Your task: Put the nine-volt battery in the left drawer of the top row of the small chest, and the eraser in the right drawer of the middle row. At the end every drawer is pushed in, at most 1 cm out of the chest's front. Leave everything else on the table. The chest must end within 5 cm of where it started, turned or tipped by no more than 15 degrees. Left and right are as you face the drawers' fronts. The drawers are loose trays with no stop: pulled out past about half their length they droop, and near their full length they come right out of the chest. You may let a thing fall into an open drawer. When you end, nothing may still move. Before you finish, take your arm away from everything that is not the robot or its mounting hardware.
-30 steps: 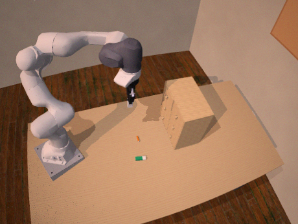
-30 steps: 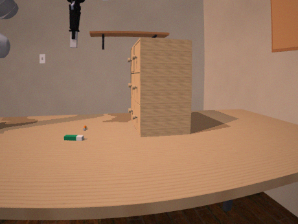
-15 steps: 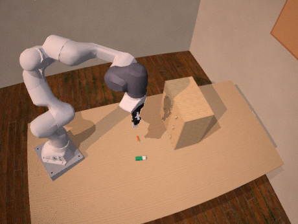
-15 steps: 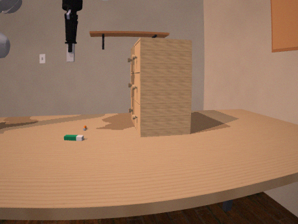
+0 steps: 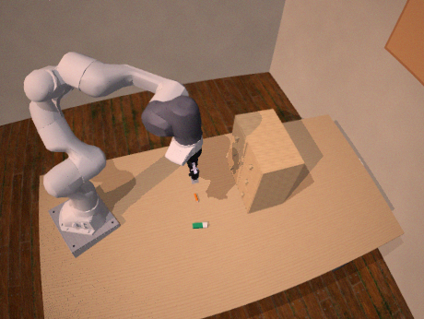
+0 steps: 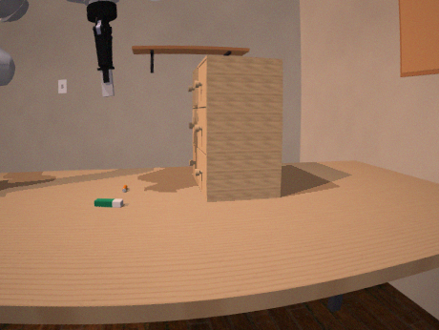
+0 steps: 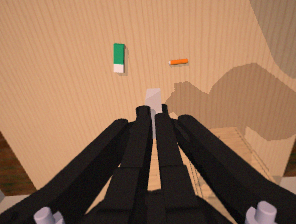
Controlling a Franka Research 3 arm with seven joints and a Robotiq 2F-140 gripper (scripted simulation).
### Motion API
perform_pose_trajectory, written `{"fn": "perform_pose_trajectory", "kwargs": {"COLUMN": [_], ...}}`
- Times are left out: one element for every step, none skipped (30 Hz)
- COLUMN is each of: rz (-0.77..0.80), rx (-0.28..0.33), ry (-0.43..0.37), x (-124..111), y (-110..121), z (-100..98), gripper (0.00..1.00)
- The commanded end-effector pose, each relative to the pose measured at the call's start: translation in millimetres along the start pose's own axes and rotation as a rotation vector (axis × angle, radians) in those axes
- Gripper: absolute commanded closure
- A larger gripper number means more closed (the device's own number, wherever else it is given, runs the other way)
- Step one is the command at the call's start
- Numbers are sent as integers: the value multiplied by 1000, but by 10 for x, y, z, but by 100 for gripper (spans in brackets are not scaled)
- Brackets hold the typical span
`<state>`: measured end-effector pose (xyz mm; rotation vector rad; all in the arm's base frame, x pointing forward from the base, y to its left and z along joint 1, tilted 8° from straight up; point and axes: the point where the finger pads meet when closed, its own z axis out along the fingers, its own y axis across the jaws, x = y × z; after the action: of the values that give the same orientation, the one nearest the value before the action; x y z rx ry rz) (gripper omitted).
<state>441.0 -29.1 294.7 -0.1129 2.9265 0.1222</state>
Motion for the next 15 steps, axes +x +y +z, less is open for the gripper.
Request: {"fn": "perform_pose_trajectory", "kwargs": {"rz": [-28,-28,-28,-28,-28,-29,-29,-29,-29,-29,-30,-30,-30,-30,-30], "rx": [11,10,10,9,9,8,8,8,7,7,6,6,6,6,5], "ry": [-92,-117,-144,-172,-202,-232,-262,-292,-323,-353,-384,-413,-413,-413,-440], "x": [-138,-160,-184,-210,-234,-262,-288,-315,-343,-367,-398,-422,-422,-422,-447], "y": [-38,-37,-37,-36,-38,-36,-36,-35,-34,-36,-33,-34,-34,-34,-33], "z": [34,60,89,118,148,180,211,243,274,307,337,367,367,367,395], "gripper": [100,100,100,100,100,100,100,100,100,100,100,100,100,100,100]}}
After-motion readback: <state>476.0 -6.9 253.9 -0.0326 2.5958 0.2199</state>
